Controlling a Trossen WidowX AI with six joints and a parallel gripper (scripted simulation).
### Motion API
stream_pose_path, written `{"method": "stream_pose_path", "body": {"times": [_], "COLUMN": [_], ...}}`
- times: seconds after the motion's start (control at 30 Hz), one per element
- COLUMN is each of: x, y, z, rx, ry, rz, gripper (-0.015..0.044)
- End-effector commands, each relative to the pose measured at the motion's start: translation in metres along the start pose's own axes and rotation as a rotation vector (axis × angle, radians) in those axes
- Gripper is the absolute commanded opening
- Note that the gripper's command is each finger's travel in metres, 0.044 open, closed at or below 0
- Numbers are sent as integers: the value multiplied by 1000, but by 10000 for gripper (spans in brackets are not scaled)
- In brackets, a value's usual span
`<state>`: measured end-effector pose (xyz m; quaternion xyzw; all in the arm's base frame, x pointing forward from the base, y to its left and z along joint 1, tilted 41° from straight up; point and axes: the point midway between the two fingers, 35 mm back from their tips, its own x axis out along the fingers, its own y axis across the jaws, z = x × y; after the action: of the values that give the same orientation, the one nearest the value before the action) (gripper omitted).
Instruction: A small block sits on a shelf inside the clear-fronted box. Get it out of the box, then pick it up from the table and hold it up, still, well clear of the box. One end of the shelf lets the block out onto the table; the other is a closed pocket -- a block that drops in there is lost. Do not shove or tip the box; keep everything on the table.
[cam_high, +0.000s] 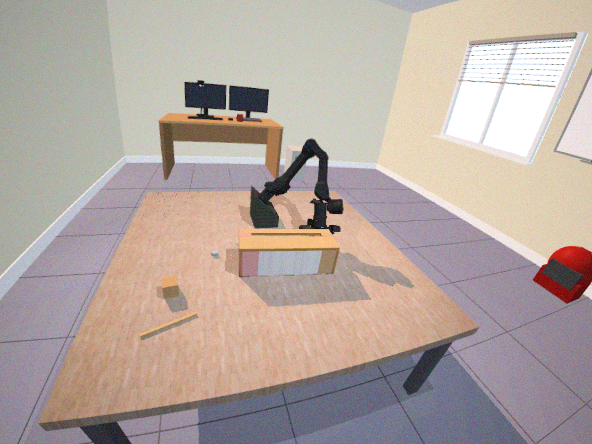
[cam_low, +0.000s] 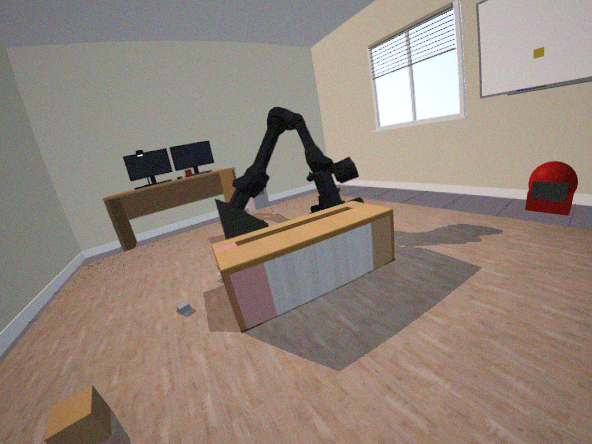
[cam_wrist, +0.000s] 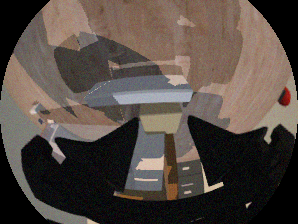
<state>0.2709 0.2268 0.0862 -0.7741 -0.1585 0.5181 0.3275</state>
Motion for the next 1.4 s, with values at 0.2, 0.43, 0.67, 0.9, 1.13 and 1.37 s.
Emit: {"method": "stream_pose_path", "body": {"times": [0.2,0.43,0.67,0.9,1.13,1.37], "x": [5,5,-27,-52,-55,-59], "y": [3,3,2,2,9,17], "z": [4,4,-13,-21,-23,-25], "rx": [5,5,1,-1,220,503], "ry": [0,0,-2,-2,-12,-23], "rz": [8,8,8,6,11,18], "gripper": [154,29,0,0,0,0]}}
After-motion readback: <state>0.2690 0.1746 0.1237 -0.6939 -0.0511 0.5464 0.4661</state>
